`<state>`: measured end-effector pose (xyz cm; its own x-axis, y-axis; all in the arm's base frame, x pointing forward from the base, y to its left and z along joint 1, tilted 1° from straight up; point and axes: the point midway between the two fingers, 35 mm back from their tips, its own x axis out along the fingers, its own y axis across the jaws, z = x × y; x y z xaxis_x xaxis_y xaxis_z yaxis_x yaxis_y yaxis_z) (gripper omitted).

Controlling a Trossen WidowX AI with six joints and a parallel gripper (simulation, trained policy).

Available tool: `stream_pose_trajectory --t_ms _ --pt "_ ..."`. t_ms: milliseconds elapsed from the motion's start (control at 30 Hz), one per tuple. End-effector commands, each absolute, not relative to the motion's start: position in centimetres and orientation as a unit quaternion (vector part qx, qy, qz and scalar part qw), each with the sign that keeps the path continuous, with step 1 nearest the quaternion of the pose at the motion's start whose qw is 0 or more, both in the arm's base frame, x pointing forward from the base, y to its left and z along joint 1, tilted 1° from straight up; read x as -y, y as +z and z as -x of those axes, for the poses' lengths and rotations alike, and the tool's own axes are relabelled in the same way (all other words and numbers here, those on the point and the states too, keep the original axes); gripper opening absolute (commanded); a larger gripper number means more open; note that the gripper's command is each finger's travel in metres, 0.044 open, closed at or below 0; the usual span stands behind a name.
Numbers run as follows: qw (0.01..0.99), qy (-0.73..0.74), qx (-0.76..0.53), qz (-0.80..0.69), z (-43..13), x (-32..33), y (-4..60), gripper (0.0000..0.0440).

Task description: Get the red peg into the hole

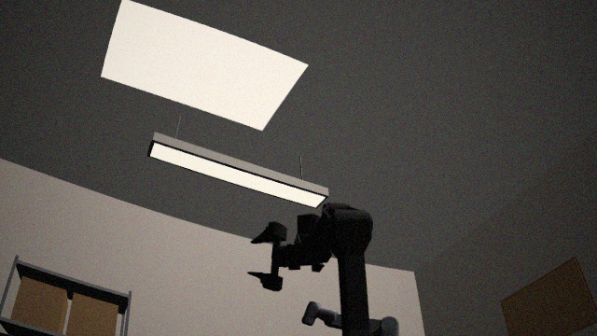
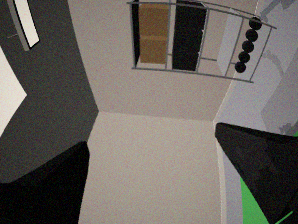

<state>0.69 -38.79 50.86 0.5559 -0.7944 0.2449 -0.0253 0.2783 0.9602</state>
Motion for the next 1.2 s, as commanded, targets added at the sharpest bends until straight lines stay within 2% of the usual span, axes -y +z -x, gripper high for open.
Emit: stream_pose_trajectory --t_ms 0,533,867,1167 --pt "0.695 -0.274 0.368 -0.554 -3.5 38.7 49.6 0.044" --pt "0.659 -0.28 0.222 -0.663 -18.1 34.2 41.7 0.044" --pt "0.644 -0.286 0.087 -0.704 -25.2 27.1 36.5 0.044" --pt "0.63 -0.294 -0.052 -0.717 -29.1 18.9 31.6 0.044"
